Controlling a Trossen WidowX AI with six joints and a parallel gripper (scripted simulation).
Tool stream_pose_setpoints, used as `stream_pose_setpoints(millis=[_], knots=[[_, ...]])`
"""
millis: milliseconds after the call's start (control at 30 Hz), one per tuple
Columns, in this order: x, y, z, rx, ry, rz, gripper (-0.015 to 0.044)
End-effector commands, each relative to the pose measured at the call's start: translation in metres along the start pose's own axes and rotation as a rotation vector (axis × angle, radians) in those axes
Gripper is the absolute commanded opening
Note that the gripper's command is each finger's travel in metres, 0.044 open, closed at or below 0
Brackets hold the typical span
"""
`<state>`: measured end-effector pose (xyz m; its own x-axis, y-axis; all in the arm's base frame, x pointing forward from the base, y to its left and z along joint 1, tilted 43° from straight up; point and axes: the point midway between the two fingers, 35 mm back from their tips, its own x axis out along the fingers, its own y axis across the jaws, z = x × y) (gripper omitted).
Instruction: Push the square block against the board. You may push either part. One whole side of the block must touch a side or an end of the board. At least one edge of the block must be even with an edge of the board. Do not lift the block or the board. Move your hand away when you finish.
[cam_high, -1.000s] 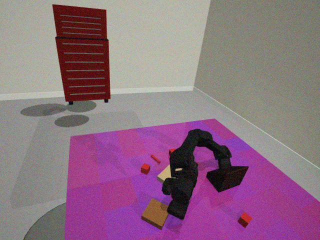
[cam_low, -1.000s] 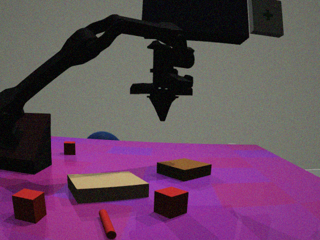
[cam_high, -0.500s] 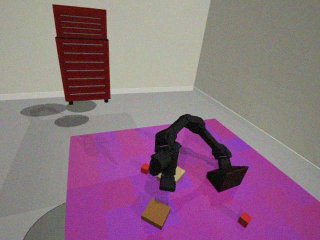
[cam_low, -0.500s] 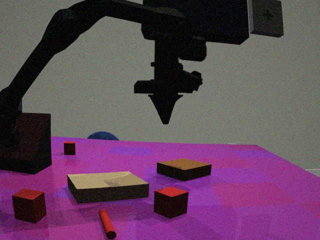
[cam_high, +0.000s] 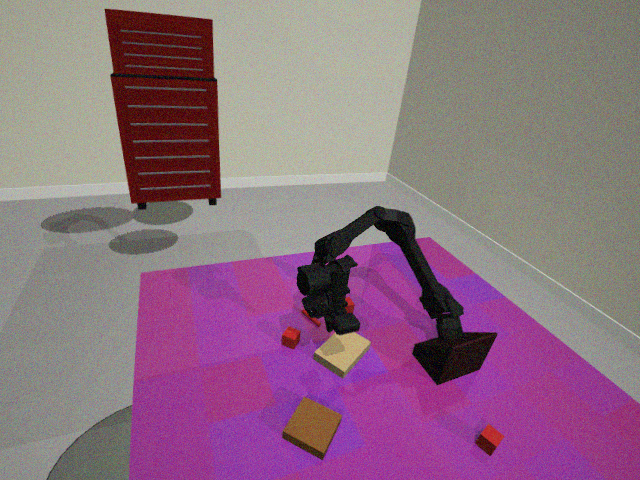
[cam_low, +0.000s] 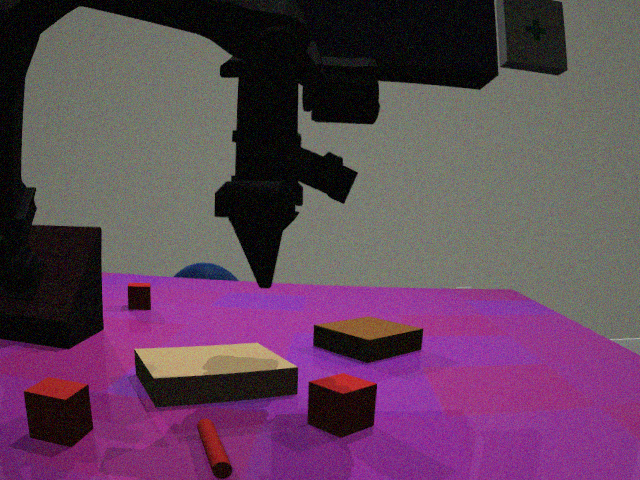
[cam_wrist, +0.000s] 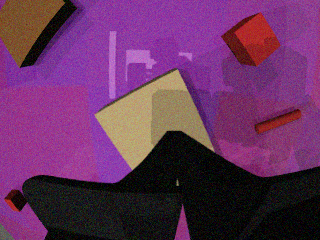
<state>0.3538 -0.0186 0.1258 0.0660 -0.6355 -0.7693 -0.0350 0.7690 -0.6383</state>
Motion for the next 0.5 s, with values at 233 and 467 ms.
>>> stream_pose_setpoints(millis=[233, 467], knots=[[0.026, -0.065, -0.085, -0.371, 0.021, -0.036, 0.0000], [0.037, -0.080, -0.124, -0.519, 0.038, -0.052, 0.0000]])
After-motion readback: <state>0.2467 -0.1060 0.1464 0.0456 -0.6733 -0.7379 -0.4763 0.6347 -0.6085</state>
